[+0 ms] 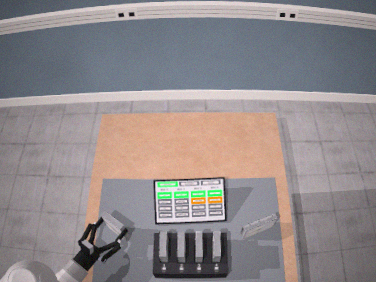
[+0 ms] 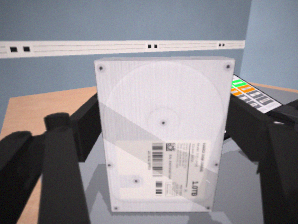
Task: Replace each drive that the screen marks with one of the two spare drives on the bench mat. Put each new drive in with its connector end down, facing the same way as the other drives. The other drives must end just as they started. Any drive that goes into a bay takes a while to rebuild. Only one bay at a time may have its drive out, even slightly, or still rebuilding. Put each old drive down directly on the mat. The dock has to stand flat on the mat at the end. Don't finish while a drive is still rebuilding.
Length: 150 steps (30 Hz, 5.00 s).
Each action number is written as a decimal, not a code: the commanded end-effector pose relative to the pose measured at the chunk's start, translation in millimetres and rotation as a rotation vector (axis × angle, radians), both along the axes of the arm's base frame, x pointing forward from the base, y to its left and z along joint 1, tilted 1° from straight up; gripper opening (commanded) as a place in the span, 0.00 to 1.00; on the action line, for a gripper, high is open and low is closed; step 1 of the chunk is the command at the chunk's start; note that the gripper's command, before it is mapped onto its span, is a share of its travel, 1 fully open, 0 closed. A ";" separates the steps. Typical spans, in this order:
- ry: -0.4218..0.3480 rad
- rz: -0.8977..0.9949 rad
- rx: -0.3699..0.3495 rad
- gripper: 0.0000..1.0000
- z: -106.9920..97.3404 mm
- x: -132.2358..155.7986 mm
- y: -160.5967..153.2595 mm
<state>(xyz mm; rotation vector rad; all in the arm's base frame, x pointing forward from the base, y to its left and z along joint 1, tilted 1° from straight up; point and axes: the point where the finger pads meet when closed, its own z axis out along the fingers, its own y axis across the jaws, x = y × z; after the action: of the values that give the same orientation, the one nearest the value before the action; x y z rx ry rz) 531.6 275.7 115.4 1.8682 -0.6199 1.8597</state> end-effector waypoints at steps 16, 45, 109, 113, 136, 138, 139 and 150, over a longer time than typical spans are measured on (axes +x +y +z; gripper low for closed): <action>-0.001 0.000 0.001 0.10 -6.4 0.1 0.2; -0.001 0.000 0.001 0.10 -7.5 0.1 0.2; -0.001 0.000 0.001 0.89 -7.5 -0.1 0.0; -0.001 0.000 0.001 0.89 -7.5 -0.1 -0.1; -0.001 0.000 0.001 0.89 -7.5 -2.4 1.5; -0.001 0.000 0.001 0.89 -7.4 -2.9 1.9; -0.001 0.000 0.001 0.89 -7.4 -2.9 1.9; -0.001 0.000 0.001 0.89 -7.4 -12.4 8.8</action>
<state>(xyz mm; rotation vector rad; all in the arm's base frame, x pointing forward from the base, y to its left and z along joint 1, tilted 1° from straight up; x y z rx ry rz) 522.5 281.9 107.6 1.8679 -0.6199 1.8600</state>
